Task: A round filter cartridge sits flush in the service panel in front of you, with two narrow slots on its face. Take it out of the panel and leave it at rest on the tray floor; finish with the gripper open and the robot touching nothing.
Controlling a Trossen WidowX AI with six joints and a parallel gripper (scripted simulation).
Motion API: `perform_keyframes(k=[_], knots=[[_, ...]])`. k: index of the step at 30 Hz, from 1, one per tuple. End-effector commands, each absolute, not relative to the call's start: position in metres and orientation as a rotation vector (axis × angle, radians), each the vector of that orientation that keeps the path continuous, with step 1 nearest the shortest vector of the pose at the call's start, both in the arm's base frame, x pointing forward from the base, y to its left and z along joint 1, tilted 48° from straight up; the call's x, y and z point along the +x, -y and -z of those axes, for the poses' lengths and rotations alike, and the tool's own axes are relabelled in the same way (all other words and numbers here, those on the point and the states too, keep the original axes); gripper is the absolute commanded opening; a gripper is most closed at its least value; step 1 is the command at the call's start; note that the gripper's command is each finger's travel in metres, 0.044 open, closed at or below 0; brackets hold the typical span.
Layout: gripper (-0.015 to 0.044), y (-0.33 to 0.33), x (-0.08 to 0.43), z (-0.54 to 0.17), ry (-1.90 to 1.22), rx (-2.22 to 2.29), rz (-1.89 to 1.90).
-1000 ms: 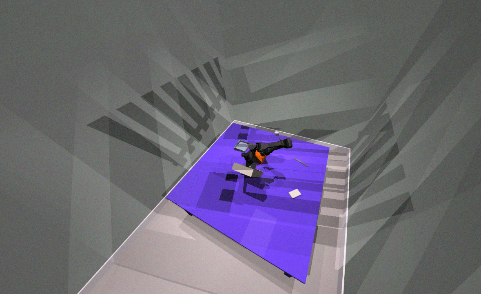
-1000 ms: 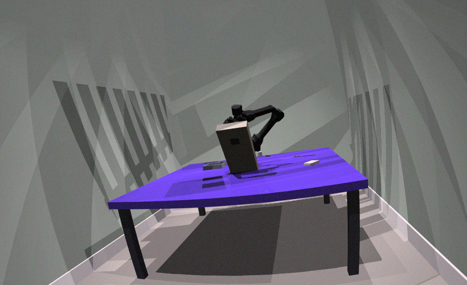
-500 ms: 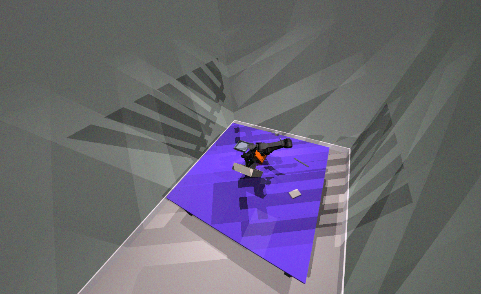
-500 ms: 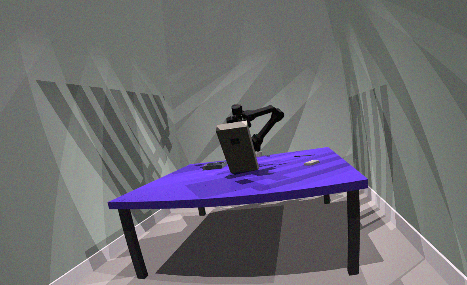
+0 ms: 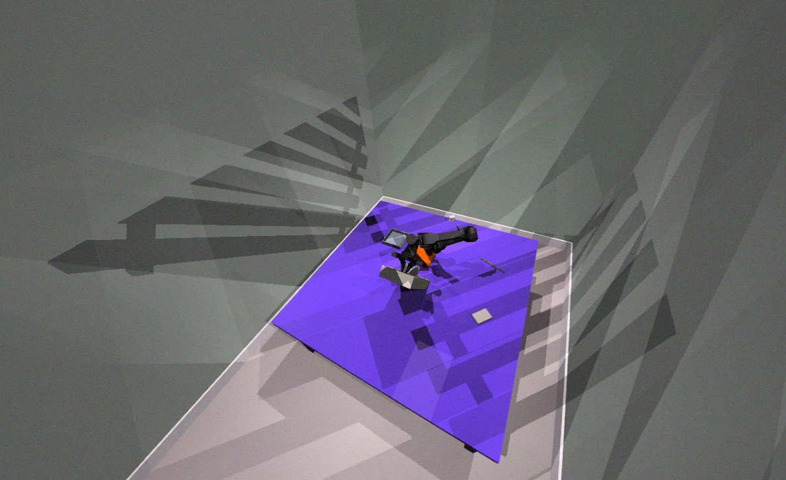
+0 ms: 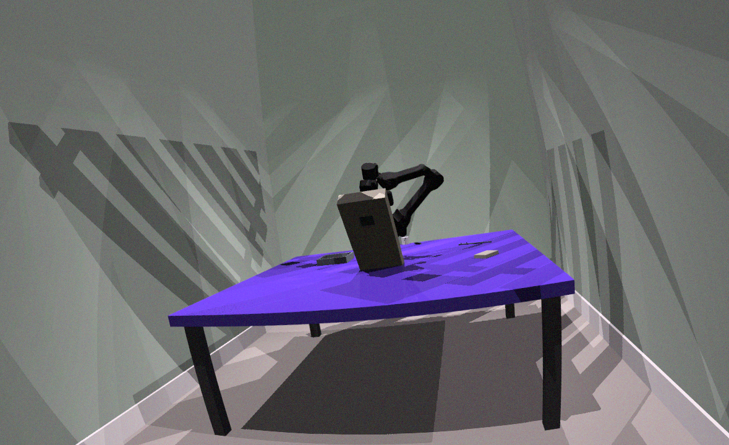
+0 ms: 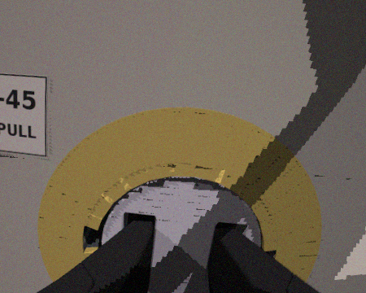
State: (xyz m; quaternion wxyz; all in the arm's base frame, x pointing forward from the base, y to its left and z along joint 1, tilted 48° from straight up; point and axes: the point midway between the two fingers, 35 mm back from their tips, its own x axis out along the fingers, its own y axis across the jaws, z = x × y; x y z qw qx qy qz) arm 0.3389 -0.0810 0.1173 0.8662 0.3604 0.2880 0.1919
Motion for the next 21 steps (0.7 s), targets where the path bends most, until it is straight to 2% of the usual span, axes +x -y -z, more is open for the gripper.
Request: perform_keyframes(k=[1,21], knots=[[0.0000,0.080,0.341,-0.116,-0.610,0.729,-0.403],[0.0000,0.120,0.284,-0.143,-0.624,0.776,-0.389]])
